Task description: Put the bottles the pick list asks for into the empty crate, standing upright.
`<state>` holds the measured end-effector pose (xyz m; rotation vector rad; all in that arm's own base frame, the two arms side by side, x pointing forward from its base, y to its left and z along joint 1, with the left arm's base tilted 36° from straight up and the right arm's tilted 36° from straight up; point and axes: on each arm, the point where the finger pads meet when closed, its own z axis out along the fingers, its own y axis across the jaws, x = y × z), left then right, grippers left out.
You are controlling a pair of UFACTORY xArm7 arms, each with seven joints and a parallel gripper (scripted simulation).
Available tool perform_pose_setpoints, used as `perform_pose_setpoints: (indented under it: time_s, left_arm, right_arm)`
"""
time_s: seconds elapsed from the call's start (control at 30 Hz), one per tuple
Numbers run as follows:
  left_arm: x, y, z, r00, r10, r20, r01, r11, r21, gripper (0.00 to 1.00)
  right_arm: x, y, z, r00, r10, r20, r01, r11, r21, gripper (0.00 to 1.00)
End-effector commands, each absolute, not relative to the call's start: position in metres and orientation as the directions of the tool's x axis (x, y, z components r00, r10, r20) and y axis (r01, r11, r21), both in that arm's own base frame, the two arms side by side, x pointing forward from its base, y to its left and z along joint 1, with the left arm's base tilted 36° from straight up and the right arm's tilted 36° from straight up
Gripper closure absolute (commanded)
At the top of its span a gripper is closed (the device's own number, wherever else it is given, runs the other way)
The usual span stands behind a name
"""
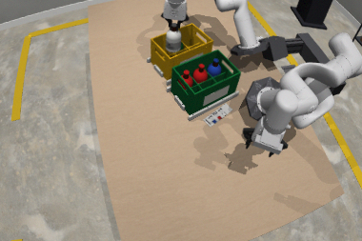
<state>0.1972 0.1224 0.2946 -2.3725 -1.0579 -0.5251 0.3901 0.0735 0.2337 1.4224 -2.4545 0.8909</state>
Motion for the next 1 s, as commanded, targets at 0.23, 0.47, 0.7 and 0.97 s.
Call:
perform_pose_setpoints:
  time_s: [0.23, 0.47, 0.7, 0.97]
  left_arm:
    - [0.198, 0.122, 0.296, 0.626, 0.578, 0.524, 0.766, -0.582, -0.272, 0.00]
    - [0.198, 0.122, 0.296, 0.626, 0.578, 0.524, 0.766, -0.582, -0.272, 0.00]
    - [0.198, 0.122, 0.296, 0.626, 0.578, 0.524, 0.766, -0.582, -0.272, 0.00]
    - [0.198, 0.122, 0.296, 0.626, 0.578, 0.524, 0.766, -0.582, -0.272, 0.00]
  right_arm:
    - [0.390, 0.077, 0.237, -0.530, -0.736, 0.420, -0.834, 0.365, -0.413, 1.00]
    - [0.383, 0.082, 0.232, -0.530, -0.736, 0.420, -0.834, 0.365, -0.413, 1.00]
    - [0.374, 0.090, 0.225, -0.530, -0.736, 0.420, -0.834, 0.365, -0.413, 1.00]
    - [0.365, 0.097, 0.218, -0.531, -0.736, 0.420, -0.834, 0.366, -0.413, 1.00]
